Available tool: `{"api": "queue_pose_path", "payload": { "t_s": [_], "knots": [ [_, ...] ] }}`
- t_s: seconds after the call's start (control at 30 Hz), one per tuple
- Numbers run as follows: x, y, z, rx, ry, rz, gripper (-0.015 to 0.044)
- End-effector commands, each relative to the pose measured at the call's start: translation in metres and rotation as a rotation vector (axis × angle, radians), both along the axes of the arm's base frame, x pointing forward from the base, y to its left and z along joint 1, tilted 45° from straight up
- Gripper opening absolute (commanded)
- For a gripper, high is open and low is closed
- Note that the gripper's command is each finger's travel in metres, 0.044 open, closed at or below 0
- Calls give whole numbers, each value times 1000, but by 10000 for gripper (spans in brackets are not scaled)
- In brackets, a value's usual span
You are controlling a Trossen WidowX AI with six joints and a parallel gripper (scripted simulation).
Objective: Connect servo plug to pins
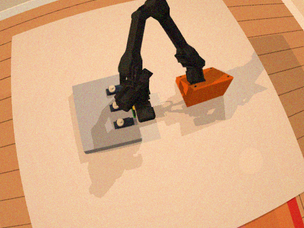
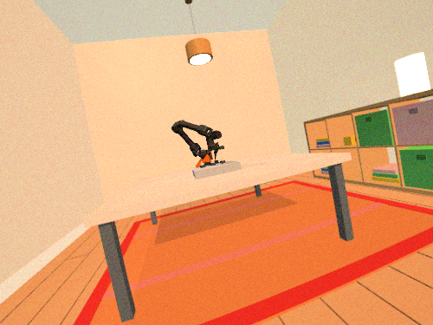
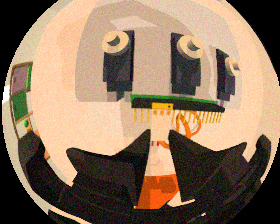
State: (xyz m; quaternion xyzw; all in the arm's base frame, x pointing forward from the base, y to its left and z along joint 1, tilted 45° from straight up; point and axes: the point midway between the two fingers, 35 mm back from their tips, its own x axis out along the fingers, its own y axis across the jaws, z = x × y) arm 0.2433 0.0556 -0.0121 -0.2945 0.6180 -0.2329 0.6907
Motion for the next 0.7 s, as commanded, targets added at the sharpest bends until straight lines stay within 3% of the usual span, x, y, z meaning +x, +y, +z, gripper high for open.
{"api": "queue_pose_path", "payload": {
  "t_s": [0.0,0.33,0.67],
  "knots": [
    [2,-1,-1,-2,-8,3,184],
    [-6,41,41,1,-6,3,440],
    [-6,41,41,1,-6,3,440]
  ]
}}
